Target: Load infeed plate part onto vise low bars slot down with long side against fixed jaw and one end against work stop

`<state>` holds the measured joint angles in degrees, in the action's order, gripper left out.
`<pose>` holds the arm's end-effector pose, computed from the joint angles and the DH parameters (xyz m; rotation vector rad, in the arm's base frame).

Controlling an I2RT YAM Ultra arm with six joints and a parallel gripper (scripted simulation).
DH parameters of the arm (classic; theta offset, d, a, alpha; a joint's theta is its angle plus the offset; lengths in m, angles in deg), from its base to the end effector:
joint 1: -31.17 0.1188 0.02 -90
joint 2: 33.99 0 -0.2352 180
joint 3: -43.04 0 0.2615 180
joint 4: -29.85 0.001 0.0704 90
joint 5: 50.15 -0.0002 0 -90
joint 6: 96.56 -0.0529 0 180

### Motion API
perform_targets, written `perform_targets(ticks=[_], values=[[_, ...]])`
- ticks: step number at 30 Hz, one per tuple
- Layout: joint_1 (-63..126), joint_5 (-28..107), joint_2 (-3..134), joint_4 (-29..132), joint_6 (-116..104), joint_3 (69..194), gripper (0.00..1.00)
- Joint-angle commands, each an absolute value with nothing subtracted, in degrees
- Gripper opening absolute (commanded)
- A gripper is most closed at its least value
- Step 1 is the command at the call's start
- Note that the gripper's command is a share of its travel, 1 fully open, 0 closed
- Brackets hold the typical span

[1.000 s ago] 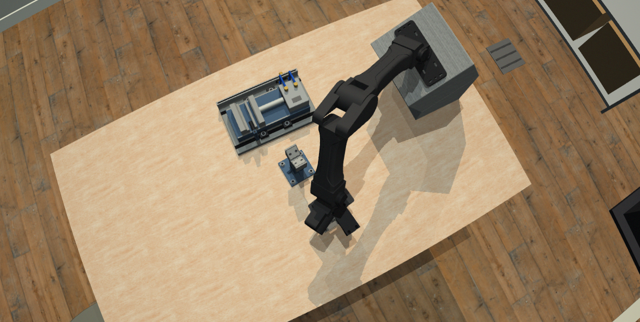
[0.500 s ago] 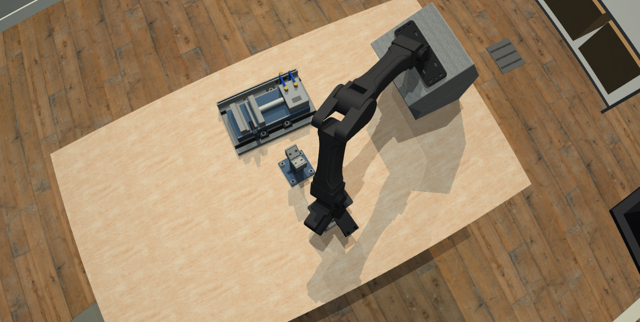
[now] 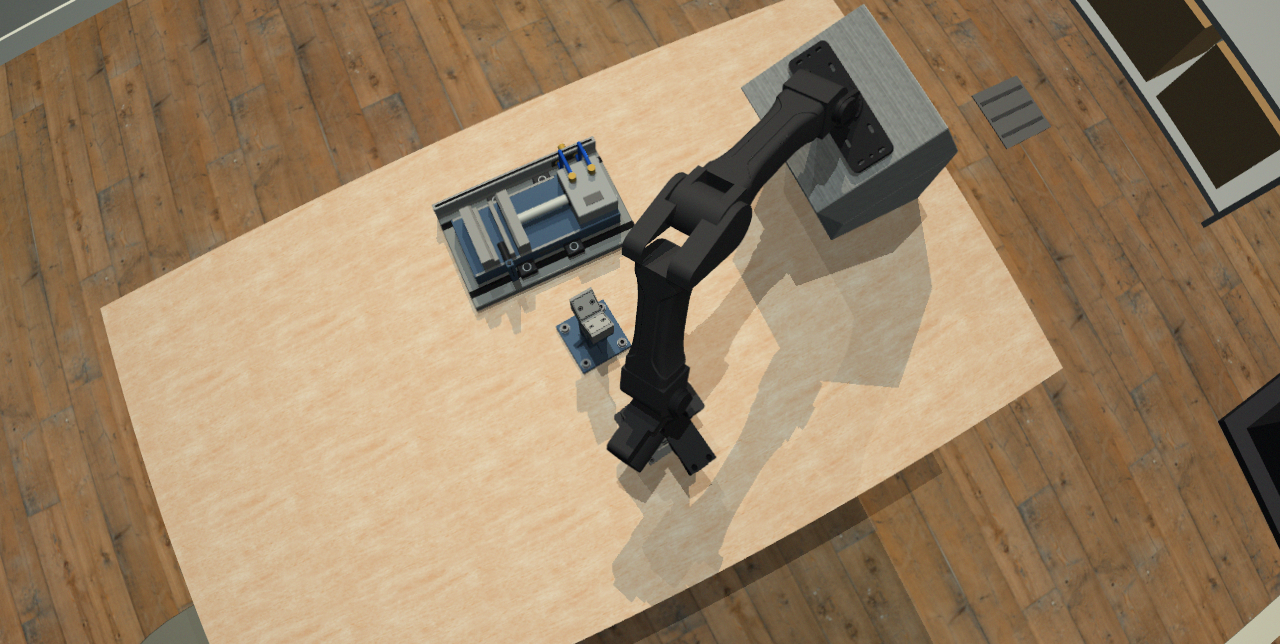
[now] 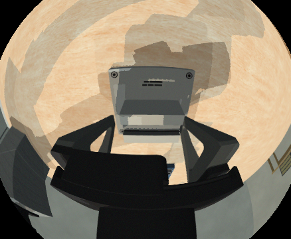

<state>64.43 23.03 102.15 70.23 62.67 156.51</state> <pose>0.4139 0.2543 0.0730 -2.0649 1.7814 -0.5849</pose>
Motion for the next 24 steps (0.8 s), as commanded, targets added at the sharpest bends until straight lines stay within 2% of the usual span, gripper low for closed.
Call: perform_targets(ticks=[1,24], values=[[64.49,23.63,101.43,69.32,63.07,158.25,0.81],[64.49,23.68,101.44,69.55,63.09,158.55,0.81]])
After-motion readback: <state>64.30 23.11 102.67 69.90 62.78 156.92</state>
